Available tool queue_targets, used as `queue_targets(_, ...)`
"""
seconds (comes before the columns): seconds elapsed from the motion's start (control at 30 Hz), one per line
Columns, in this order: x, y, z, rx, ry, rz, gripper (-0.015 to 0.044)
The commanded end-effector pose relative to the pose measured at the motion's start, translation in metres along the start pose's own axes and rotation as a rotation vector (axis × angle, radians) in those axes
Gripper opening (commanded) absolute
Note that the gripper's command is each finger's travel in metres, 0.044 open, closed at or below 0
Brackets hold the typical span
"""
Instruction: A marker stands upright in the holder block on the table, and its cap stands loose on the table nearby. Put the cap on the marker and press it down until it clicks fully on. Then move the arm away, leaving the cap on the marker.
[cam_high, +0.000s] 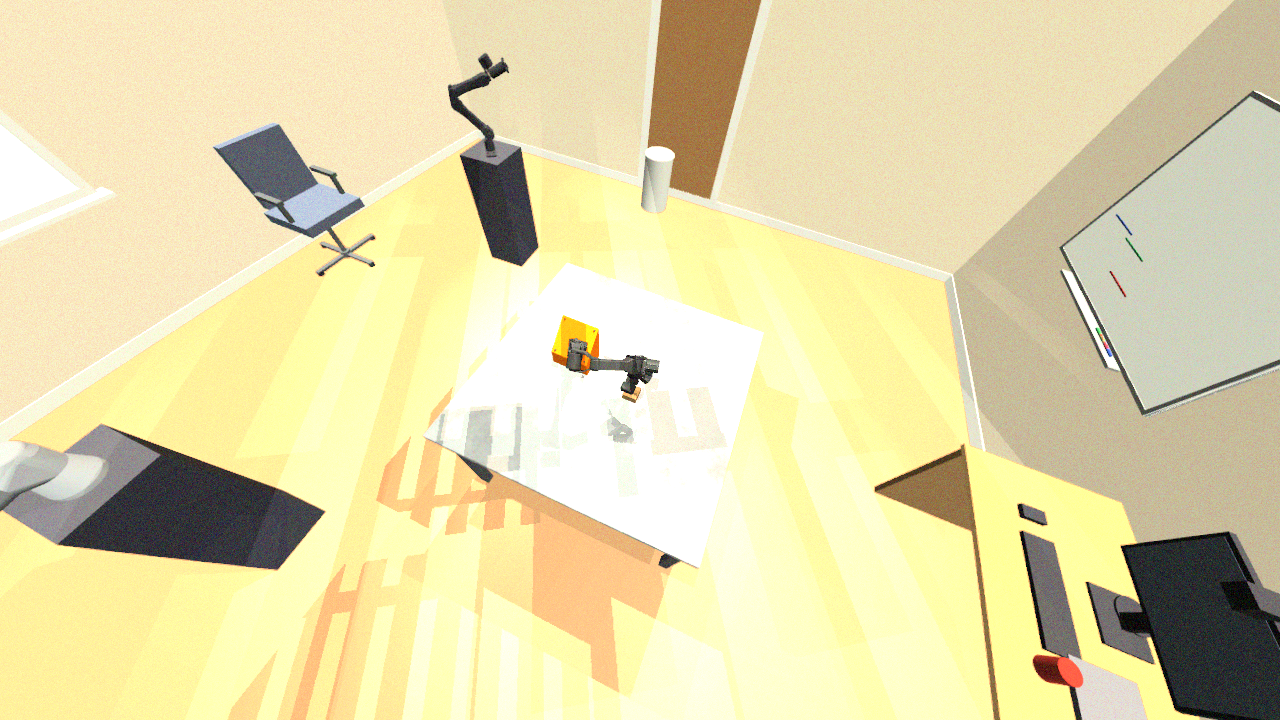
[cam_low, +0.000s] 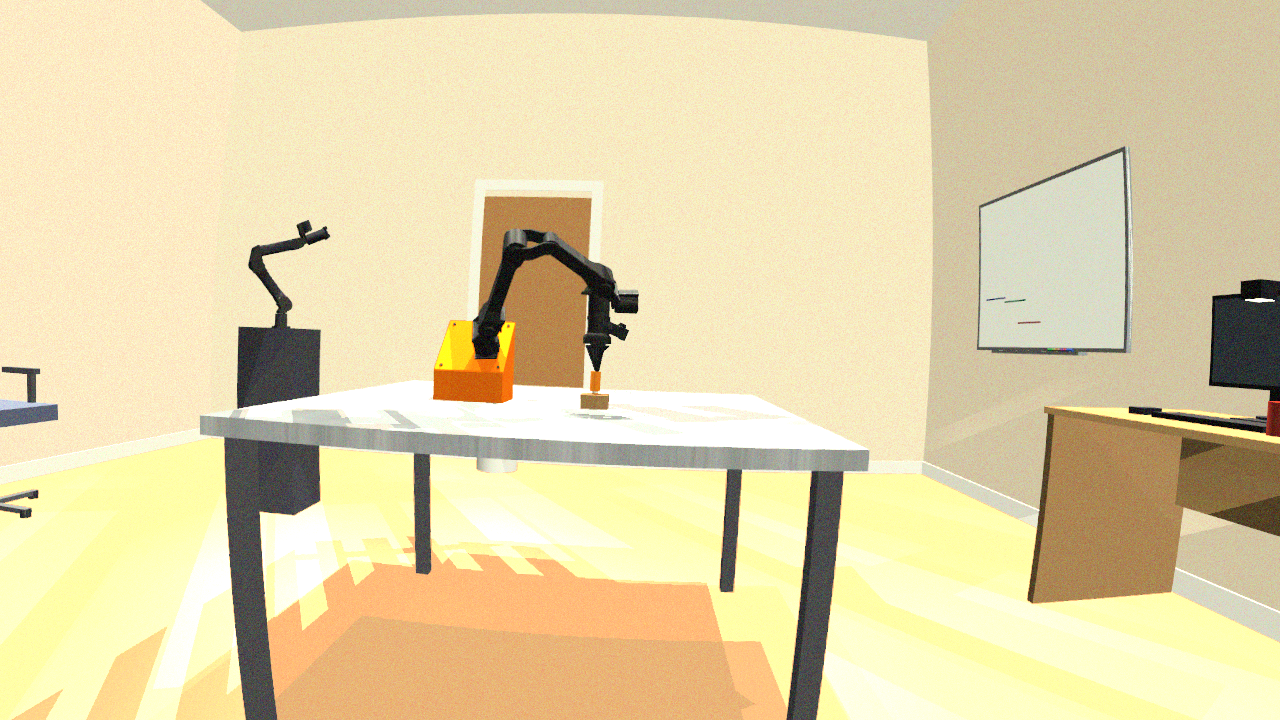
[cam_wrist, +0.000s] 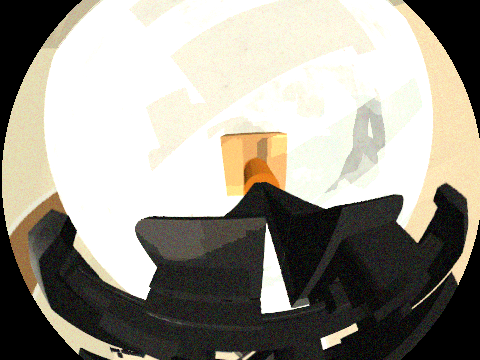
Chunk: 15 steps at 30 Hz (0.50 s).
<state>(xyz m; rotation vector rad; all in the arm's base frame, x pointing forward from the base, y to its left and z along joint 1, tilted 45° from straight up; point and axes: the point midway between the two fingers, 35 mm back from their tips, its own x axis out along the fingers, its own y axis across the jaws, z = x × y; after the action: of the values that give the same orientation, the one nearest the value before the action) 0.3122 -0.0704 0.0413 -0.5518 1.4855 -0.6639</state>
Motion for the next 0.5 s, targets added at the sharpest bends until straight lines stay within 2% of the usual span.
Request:
queue_targets(0.0,-0.001,0.000,0.000,0.001,-0.001,0.000,0.0000)
queue_targets(0.13,-0.003,0.000,0.000,0.000,-0.001,0.001,0.0000)
queue_targets(0.33,-0.080,0.002,0.002,-0.001,0.000,0.005,0.0000)
queue_targets(0.47,-0.090,0.001,0.001,-0.001,0.001,0.004,0.0000)
